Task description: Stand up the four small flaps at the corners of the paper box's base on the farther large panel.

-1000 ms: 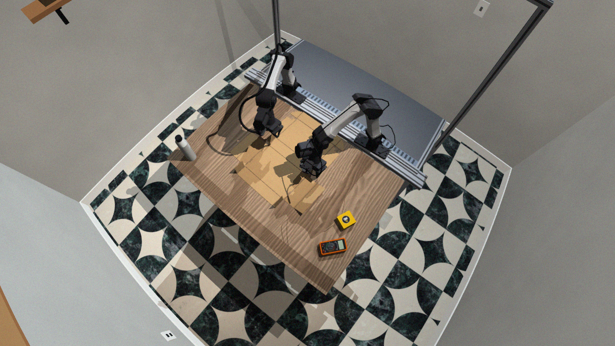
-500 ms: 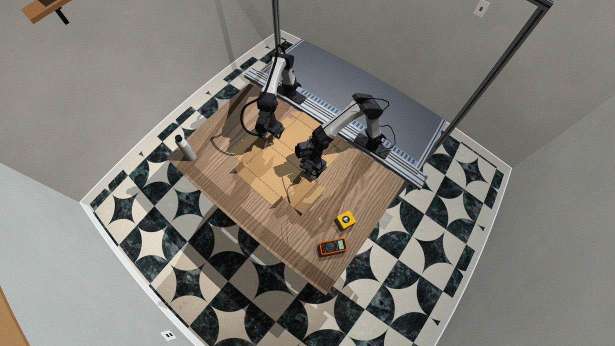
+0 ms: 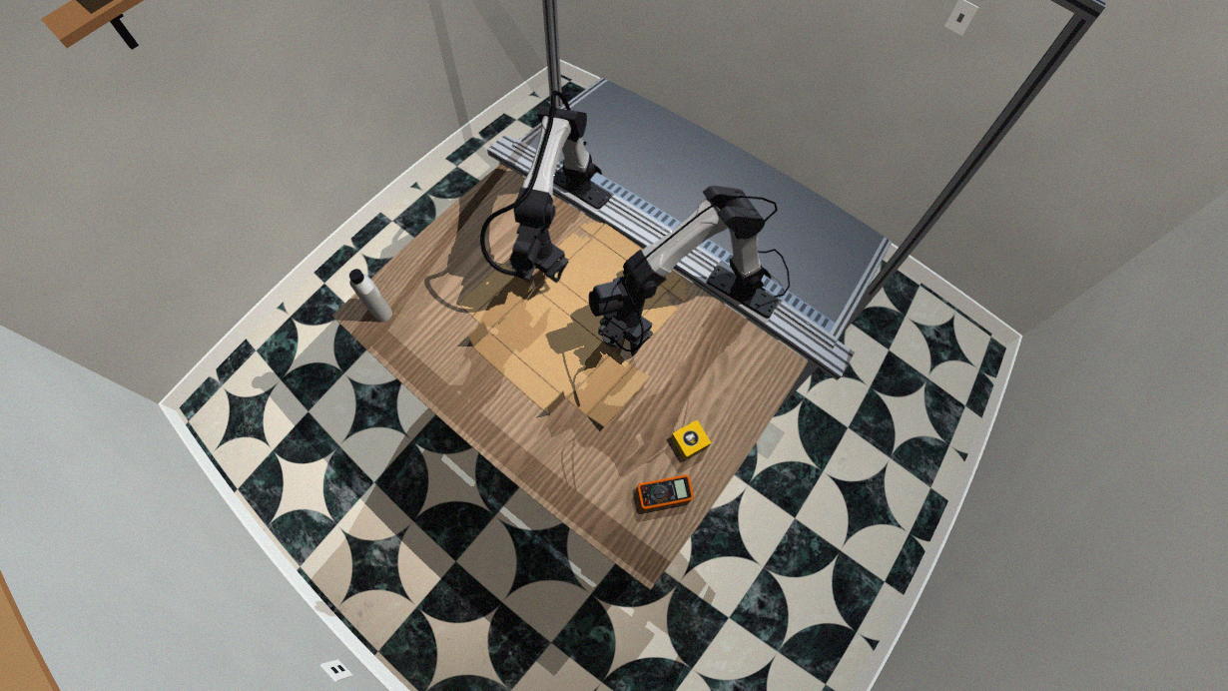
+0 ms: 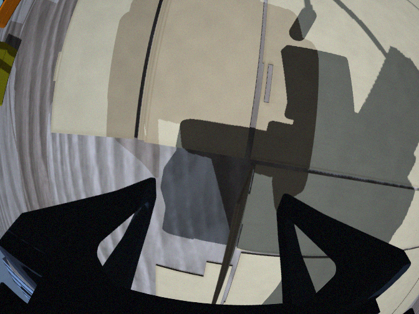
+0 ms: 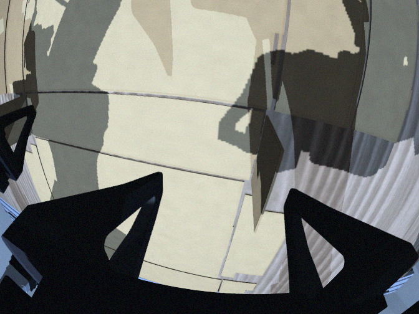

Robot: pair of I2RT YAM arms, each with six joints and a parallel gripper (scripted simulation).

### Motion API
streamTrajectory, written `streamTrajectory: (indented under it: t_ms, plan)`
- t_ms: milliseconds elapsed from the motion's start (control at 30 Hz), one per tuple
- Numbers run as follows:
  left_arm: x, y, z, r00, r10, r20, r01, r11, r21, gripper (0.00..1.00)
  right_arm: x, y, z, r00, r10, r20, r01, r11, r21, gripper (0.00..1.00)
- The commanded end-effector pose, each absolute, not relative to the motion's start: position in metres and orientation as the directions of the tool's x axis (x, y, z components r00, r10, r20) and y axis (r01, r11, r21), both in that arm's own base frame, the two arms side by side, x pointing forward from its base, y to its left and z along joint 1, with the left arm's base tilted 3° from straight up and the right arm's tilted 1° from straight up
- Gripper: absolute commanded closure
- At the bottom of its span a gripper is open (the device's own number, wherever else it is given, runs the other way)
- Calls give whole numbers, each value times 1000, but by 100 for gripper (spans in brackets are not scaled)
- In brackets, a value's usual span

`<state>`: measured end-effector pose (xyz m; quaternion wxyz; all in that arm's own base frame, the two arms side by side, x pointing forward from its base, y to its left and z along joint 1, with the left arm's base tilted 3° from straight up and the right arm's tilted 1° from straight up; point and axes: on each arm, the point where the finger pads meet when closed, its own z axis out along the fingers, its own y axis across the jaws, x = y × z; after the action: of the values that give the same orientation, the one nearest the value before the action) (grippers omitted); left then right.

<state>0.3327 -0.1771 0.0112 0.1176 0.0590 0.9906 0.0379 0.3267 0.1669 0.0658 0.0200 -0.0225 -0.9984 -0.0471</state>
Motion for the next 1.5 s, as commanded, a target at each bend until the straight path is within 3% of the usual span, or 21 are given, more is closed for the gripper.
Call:
streamTrajectory:
  t_ms: [0,433,500,767,1367,1467]
  plan:
    - [340,-172,12,-966,119,-229,93,988,122,24,340,175,68,-999,43,-4,42,992,118,24]
    - [340,-172,12,-966,119,-229,93,988,122,24,343,181,68,-999,45,-9,43,992,120,24]
    - [340,-172,12,-966,119,-229,93,988,122,24,346,180,86,-997,50,-52,42,989,142,24]
    - [340,-172,12,-966,119,-229,93,988,122,24,343,186,65,-999,43,-4,43,992,117,24]
    - [340,-172,12,-966,119,-229,93,988,122,24,344,194,62,-999,45,-5,44,992,116,24]
    - [340,-172,12,-966,119,-229,93,988,122,24,345,196,71,-999,45,-27,41,991,128,29]
